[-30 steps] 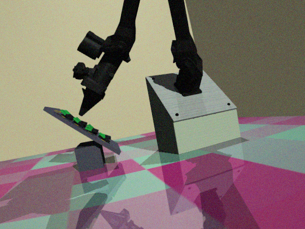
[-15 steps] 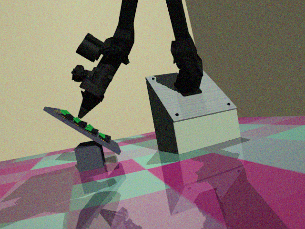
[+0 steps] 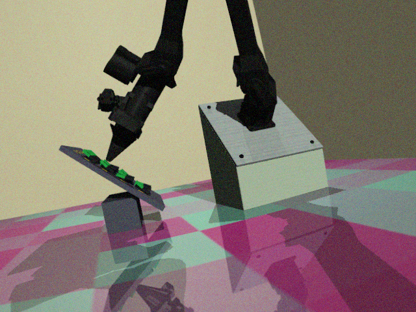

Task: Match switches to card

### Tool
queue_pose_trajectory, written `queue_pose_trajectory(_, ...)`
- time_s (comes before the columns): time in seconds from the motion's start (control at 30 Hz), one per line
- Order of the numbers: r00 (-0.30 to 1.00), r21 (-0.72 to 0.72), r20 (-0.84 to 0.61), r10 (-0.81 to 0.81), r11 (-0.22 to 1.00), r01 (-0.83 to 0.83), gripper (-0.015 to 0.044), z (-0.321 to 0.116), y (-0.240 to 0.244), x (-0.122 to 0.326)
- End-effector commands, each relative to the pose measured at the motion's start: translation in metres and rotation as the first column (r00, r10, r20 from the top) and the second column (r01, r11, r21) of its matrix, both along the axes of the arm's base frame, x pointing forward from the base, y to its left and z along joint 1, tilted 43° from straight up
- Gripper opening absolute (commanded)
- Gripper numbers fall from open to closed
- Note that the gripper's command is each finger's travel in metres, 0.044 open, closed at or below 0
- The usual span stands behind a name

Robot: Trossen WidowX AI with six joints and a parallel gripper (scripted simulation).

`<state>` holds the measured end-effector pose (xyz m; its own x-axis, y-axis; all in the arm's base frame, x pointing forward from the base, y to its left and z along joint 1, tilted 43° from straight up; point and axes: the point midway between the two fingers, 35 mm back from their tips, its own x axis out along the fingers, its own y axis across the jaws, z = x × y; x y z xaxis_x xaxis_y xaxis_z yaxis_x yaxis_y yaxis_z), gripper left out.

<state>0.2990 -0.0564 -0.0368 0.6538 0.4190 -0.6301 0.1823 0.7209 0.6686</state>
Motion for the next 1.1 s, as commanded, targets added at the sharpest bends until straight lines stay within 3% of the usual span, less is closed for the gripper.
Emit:
queue_pose_trajectory(0.0,1.0,0.001,-0.003,-0.005,1.0,0.005,0.0,-0.0006,-0.0001,0.0007)
queue_pose_trajectory(1.07,1.0,0.001,-0.003,-0.005,1.0,0.005,0.0,-0.0032,0.0016,0.0036)
